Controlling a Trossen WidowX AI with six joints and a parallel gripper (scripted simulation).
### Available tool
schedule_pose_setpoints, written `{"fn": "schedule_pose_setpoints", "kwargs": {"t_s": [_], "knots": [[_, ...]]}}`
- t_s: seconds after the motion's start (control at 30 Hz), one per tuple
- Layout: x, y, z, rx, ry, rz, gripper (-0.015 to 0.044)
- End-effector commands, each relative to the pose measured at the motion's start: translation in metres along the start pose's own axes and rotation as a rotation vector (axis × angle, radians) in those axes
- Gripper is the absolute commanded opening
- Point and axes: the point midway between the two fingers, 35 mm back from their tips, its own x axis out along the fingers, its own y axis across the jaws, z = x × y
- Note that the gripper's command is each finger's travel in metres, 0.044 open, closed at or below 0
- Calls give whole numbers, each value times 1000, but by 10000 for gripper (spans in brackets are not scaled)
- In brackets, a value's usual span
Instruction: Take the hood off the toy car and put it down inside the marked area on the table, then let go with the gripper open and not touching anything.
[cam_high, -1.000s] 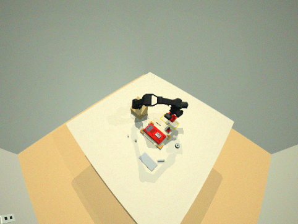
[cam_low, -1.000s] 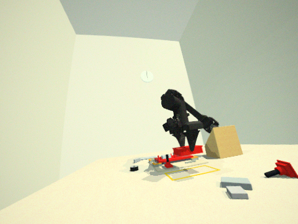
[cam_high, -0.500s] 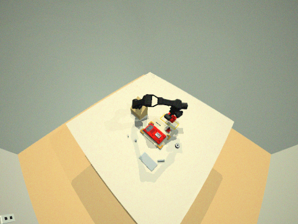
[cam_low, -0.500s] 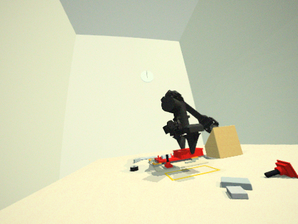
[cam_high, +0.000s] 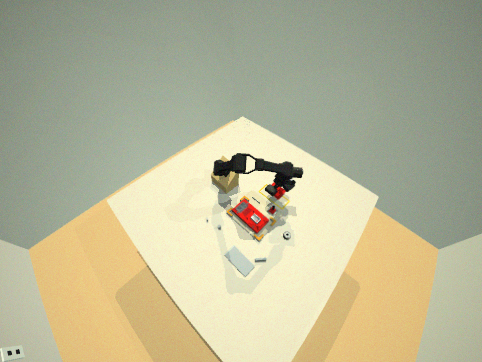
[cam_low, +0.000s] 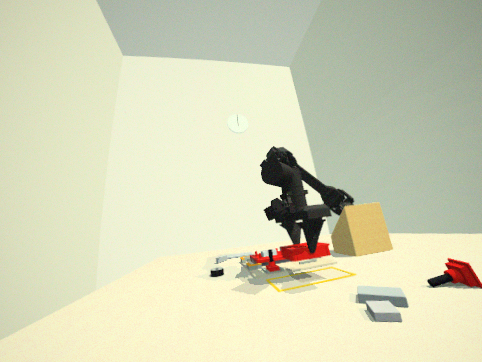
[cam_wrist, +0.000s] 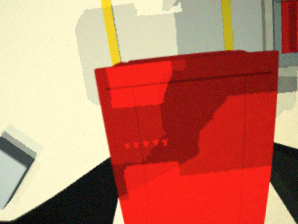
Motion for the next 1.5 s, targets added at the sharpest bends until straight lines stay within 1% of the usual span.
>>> {"fn": "schedule_pose_setpoints", "kwargs": {"t_s": [0.0,1.47], "knots": [[2,0,0,-4,-3,-3,0],[29,-2,-2,-3,-3,-5,0]]}}
